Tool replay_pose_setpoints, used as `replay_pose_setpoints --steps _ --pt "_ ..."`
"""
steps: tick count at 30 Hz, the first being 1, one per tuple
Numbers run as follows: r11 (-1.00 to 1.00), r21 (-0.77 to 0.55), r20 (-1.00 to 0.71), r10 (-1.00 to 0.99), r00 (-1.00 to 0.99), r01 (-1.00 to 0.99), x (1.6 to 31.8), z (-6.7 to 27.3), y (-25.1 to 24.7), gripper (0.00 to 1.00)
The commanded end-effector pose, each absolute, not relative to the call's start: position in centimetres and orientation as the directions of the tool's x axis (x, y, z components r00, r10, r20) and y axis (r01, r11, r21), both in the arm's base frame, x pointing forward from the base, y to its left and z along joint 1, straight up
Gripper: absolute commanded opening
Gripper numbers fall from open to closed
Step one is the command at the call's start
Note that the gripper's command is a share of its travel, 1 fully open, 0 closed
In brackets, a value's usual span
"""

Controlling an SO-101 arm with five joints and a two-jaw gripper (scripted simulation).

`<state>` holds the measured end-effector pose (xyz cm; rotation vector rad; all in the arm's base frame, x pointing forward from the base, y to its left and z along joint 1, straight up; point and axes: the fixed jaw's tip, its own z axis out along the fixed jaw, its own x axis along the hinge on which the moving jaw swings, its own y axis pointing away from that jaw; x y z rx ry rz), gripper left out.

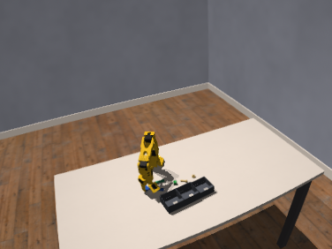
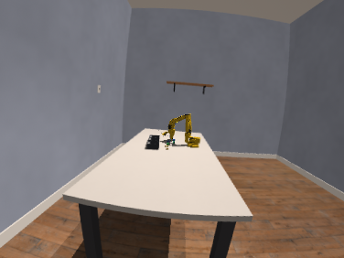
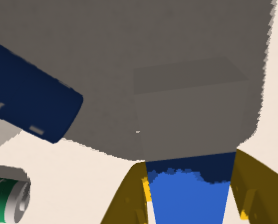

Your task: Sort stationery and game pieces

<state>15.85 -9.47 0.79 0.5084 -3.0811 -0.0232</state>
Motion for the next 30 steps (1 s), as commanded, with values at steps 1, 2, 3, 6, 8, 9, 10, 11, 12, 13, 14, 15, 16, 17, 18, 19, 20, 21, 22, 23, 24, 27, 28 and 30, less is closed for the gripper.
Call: replay_pose_setpoints --steps 1,2,3,6,8,9,10,11,12,13,14,15,16,17,18,19,20,21,22,23,24,27,28,30 --pt "0.947 -0.014 -0.011 -0.322 -0.947 -0.322 16.4 2.2 -10.0 0.0" --pt "0.947 -0.014 -0.011 -0.322 -0.947 -0.322 16.5 2.4 -10.0 0.0" --pt "0.947 -0.014 -0.011 -0.322 -0.947 -0.322 16.5 2.7 -10.1 0.0" --pt "0.947 -0.014 -0.011 -0.322 -0.947 -0.322 16.5 3.3 -10.1 0.0" --pt "0.947 -0.014 -0.011 -0.322 -0.947 -0.322 16.5 3.6 -10.1 0.0" --pt "0.947 -0.014 -0.011 -0.322 -0.947 -0.322 16.5 3.9 -10.1 0.0" --pt "0.947 -0.014 -0.011 -0.322 -0.947 -0.322 16.5 4.2 -10.2 0.0" --pt "0.947 -0.014 -0.011 -0.322 -0.947 -0.322 16.5 4.5 -10.2 0.0" --pt "0.947 -0.014 -0.011 -0.322 -0.947 -0.322 16.5 4.8 -10.2 0.0" --pt "0.947 -0.014 -0.011 -0.322 -0.947 -0.322 16.4 5.0 -10.2 0.0" --pt "0.947 -0.014 -0.011 -0.322 -0.947 -0.322 16.4 5.2 -10.2 0.0" --pt "0.947 -0.014 -0.011 -0.322 -0.947 -0.322 16.4 5.4 -10.2 0.0" --pt "0.947 -0.014 -0.011 -0.322 -0.947 -0.322 16.4 5.5 -10.2 0.0" --pt "0.947 -0.014 -0.011 -0.322 -0.947 -0.322 16.4 5.6 -10.2 0.0" --pt "0.947 -0.014 -0.011 -0.322 -0.947 -0.322 16.4 5.7 -10.2 0.0" --pt "0.947 -0.014 -0.011 -0.322 -0.947 -0.322 16.4 5.8 -10.2 0.0" --pt "0.947 -0.014 -0.011 -0.322 -0.947 -0.322 16.4 5.8 -10.2 0.0" --pt "0.947 -0.014 -0.011 -0.322 -0.947 -0.322 16.4 5.8 -10.2 0.0" --pt "0.947 -0.014 -0.011 -0.322 -0.947 -0.322 16.4 5.8 -10.2 0.0" --pt "0.947 -0.014 -0.011 -0.322 -0.947 -0.322 16.4 5.8 -10.2 0.0" --pt "0.947 -0.014 -0.011 -0.322 -0.947 -0.322 16.4 5.8 -10.2 0.0" --pt "0.947 -0.014 -0.011 -0.322 -0.947 -0.322 16.4 5.8 -10.1 0.0" --pt "0.947 -0.014 -0.011 -0.322 -0.947 -0.322 16.4 5.8 -10.1 0.0" --pt "0.947 -0.015 -0.012 -0.32 -0.947 -0.32 16.6 5.9 -10.0 0.0"
